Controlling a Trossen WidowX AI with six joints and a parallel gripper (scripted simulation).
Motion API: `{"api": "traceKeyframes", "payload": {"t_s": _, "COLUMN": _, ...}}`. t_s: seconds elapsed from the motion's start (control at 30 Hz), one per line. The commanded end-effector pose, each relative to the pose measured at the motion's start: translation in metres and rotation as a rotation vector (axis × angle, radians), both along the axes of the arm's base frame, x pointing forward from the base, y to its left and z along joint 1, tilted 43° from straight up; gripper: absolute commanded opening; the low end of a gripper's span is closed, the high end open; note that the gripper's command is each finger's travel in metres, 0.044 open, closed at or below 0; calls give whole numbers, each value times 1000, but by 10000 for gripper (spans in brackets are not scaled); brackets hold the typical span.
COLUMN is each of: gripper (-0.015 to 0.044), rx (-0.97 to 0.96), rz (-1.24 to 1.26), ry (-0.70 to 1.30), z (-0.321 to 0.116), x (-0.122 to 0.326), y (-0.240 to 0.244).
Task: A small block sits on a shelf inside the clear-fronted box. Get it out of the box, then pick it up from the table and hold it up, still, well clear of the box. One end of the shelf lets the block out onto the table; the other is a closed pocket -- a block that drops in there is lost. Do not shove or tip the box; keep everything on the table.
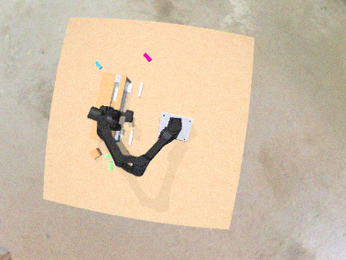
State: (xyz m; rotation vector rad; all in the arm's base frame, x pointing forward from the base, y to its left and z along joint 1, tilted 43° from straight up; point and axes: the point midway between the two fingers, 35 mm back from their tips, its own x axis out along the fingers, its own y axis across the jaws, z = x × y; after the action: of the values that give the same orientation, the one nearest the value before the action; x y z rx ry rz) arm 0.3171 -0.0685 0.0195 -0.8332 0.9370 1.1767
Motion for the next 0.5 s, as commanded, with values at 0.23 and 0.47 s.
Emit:
{"api": "traceKeyframes", "payload": {"t_s": 0.23, "gripper": 400, "rx": 0, "rz": 1, "ry": 7, "z": -22, "x": -4, "y": -21}}
{"api": "traceKeyframes", "payload": {"t_s": 0.47, "gripper": 400, "rx": -1, "rz": 1, "ry": 7, "z": -35, "x": -7, "y": -35}}
